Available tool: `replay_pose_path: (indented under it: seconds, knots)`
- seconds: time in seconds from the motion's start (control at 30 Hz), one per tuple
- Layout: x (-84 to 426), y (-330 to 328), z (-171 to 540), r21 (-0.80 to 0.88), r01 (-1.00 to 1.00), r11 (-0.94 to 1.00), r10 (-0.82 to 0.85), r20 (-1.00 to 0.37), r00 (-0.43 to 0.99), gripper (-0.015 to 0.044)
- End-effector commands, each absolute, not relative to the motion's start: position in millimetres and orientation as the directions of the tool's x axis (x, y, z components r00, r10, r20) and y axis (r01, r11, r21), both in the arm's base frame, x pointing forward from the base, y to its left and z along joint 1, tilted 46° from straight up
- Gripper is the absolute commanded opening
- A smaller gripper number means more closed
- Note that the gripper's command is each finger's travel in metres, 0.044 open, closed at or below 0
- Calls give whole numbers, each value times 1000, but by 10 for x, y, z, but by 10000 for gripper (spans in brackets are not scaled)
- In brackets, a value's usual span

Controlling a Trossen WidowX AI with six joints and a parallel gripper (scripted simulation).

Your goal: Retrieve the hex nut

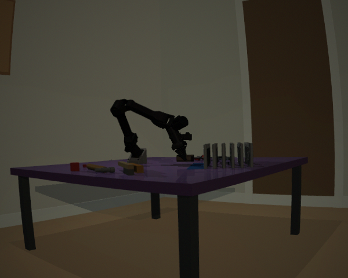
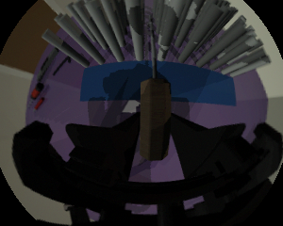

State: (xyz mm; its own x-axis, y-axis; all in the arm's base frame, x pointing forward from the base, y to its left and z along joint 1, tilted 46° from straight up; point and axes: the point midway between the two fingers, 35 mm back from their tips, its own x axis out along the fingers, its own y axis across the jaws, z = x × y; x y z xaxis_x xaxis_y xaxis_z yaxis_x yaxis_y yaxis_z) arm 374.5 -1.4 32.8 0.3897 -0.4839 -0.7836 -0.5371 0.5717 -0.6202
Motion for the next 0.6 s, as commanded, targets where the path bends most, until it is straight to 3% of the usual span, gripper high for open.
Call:
replay_pose_path:
  seconds: [0.0,0.57]
  knots:
    - [3806,9,341,-626,-528,574,-483,-780,399,0]
    - [3898,55,302,-626,-527,575,-482,-780,400,0]
